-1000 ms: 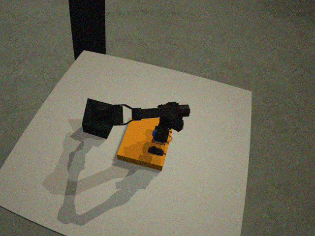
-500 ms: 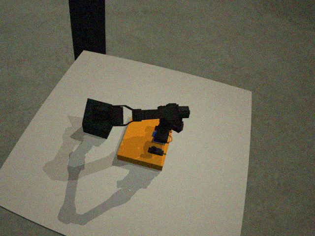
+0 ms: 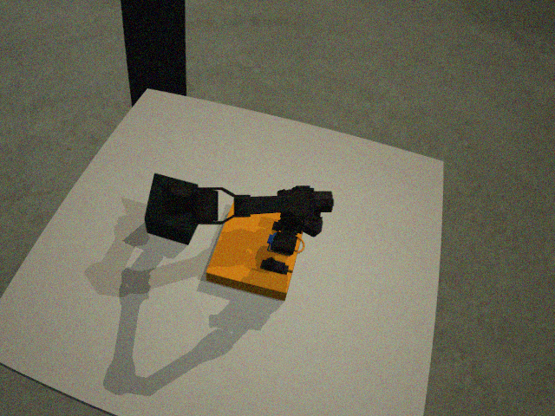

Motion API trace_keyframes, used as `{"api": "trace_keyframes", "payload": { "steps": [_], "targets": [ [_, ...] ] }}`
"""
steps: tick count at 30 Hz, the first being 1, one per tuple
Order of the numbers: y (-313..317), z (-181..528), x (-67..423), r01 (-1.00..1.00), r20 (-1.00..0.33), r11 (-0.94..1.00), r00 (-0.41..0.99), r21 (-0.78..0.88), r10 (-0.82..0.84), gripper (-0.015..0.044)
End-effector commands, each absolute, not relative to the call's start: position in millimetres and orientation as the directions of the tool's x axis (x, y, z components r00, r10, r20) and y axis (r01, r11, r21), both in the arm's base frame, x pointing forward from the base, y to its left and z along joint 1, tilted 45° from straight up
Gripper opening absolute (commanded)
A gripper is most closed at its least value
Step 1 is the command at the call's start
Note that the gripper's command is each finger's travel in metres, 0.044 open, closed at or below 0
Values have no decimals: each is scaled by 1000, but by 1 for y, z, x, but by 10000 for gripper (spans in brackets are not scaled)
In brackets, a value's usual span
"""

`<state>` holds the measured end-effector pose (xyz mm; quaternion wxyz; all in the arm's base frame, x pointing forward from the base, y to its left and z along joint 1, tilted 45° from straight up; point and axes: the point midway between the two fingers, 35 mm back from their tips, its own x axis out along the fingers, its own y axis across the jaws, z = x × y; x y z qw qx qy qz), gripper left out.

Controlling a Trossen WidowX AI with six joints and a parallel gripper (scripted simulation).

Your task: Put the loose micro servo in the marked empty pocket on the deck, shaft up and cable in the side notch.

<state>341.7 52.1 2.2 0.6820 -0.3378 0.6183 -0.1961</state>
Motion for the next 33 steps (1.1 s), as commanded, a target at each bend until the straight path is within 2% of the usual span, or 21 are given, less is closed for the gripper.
{"api": "trace_keyframes", "payload": {
  "steps": [1,32,33],
  "targets": [
    [50,-1,342,-160,-708,689,161,-707,-688,0],
    [31,-19,346,-159,-707,689,161,-707,-689,0],
    [32,-19,346,-159,-707,689,161,-707,-689,26]
  ]
}}
